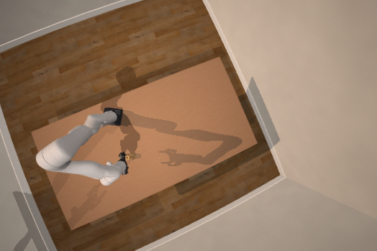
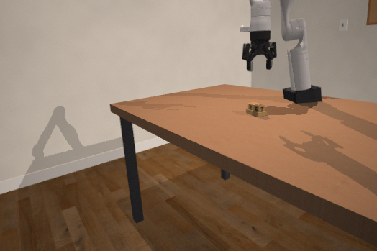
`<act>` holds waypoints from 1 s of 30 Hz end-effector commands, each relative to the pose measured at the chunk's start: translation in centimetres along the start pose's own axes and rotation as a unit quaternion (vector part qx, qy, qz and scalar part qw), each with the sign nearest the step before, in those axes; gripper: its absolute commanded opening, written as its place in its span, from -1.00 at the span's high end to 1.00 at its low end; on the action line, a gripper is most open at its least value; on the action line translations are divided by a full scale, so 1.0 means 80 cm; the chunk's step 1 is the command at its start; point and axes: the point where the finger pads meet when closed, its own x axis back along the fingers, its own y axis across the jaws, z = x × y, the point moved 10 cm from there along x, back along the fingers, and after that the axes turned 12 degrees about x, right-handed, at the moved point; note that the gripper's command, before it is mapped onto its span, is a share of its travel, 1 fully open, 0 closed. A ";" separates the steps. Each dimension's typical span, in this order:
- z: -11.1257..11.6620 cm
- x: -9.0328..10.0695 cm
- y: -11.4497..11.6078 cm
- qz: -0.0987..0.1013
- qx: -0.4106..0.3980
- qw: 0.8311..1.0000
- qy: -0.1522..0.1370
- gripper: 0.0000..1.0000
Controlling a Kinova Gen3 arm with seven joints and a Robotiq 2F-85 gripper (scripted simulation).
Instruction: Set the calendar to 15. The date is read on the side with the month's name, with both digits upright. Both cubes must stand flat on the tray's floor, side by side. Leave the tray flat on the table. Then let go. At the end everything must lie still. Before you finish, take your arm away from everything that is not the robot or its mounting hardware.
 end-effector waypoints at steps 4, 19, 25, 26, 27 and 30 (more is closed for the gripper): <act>-0.003 0.018 -0.002 0.007 0.003 1.000 -0.006 -1.00; -0.003 0.020 -0.002 0.007 0.003 1.000 -0.006 -1.00; -0.003 0.020 -0.002 0.007 0.003 1.000 -0.006 -1.00; -0.003 0.020 -0.002 0.007 0.003 1.000 -0.006 -1.00; -0.003 0.020 -0.002 0.007 0.003 1.000 -0.006 -1.00; -0.003 0.020 -0.002 0.007 0.003 1.000 -0.006 -1.00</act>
